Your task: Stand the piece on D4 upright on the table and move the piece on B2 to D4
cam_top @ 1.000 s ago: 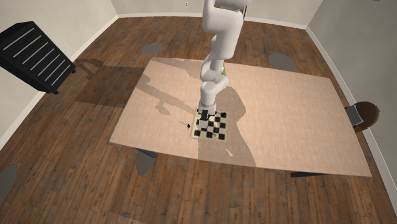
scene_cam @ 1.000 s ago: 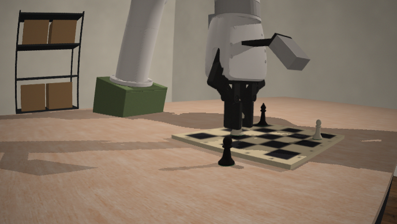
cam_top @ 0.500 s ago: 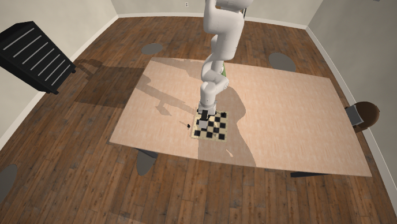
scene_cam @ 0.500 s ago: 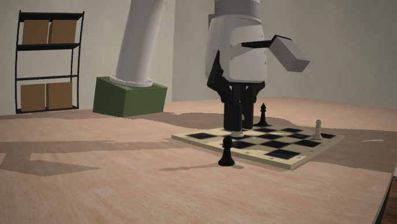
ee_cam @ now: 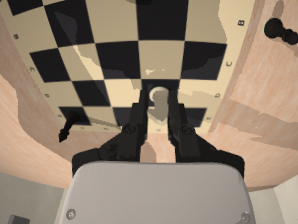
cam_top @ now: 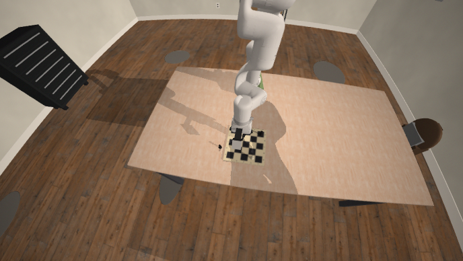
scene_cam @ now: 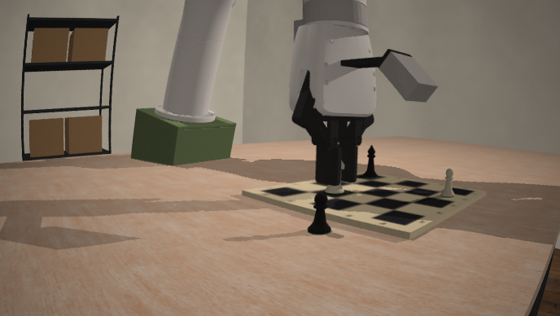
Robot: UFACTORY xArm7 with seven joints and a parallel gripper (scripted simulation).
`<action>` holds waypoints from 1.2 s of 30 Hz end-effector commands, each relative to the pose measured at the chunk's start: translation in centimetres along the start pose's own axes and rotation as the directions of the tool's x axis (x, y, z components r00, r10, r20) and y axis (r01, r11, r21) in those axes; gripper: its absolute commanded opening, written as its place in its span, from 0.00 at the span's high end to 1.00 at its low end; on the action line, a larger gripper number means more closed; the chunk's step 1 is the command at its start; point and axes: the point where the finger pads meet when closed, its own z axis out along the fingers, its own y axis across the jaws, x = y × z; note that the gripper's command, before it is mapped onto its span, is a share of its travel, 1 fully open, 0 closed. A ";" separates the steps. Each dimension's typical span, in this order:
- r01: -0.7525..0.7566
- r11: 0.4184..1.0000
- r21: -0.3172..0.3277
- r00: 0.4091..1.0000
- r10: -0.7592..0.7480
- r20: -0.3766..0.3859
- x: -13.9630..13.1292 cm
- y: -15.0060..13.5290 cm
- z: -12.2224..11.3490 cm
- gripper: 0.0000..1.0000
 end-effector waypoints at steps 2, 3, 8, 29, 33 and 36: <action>0.000 1.000 0.000 1.000 0.000 -0.003 0.1 0.0 -0.1 1.00; 0.000 1.000 0.000 1.000 0.000 -0.003 0.1 0.0 -0.1 1.00; 0.000 1.000 0.000 1.000 0.000 -0.003 0.1 0.0 -0.1 1.00; 0.000 1.000 0.000 1.000 0.000 -0.003 0.1 0.0 -0.1 0.68; 0.000 1.000 0.000 1.000 0.000 -0.003 0.1 0.0 -0.1 0.61; 0.000 1.000 0.000 1.000 0.000 -0.003 0.1 0.0 -0.1 0.61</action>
